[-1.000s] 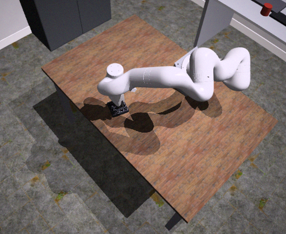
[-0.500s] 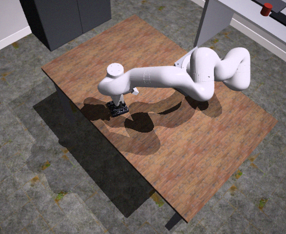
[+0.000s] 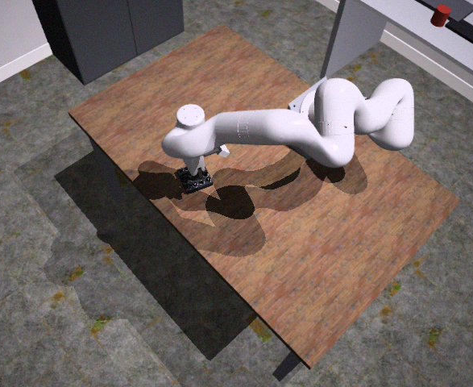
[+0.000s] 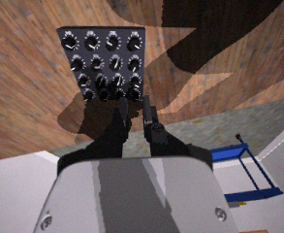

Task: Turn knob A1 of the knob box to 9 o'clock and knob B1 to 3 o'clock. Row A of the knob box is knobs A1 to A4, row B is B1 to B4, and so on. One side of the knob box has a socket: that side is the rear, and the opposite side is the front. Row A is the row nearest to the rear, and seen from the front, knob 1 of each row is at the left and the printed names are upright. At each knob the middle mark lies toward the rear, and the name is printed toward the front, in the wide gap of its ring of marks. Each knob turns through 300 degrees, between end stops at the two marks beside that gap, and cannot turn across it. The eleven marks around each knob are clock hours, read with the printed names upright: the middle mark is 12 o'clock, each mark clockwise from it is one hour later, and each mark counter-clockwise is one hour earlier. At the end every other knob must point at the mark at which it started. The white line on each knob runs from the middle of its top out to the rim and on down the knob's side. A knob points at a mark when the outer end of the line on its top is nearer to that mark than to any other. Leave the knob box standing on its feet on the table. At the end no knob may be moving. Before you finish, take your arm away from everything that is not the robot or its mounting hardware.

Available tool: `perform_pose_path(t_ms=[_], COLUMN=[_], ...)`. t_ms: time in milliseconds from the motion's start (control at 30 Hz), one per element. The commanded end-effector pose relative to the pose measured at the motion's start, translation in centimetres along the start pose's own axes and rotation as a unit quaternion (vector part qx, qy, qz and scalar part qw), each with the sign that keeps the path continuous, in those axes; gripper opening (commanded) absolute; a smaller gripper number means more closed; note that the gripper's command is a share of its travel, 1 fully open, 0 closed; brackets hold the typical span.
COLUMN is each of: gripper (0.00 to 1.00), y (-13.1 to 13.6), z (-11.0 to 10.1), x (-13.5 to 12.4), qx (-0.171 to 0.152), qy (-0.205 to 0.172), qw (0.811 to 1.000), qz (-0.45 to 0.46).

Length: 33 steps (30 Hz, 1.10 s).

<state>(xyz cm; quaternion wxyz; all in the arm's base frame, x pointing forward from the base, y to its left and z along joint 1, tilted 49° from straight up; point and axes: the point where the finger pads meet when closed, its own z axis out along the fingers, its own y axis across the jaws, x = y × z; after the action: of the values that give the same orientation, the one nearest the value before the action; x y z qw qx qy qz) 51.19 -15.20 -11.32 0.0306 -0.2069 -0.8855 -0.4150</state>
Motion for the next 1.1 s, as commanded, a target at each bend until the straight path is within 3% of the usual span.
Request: perform_pose_path(t_ms=[0, 1067], gripper=[0.19, 0.19], y=[0.01, 0.01], z=[-0.10, 0.55], x=[-0.08, -0.09], qx=[0.000, 0.000], qy=[-0.001, -0.001], qw=[1.000, 1.000], qz=[0.000, 0.000])
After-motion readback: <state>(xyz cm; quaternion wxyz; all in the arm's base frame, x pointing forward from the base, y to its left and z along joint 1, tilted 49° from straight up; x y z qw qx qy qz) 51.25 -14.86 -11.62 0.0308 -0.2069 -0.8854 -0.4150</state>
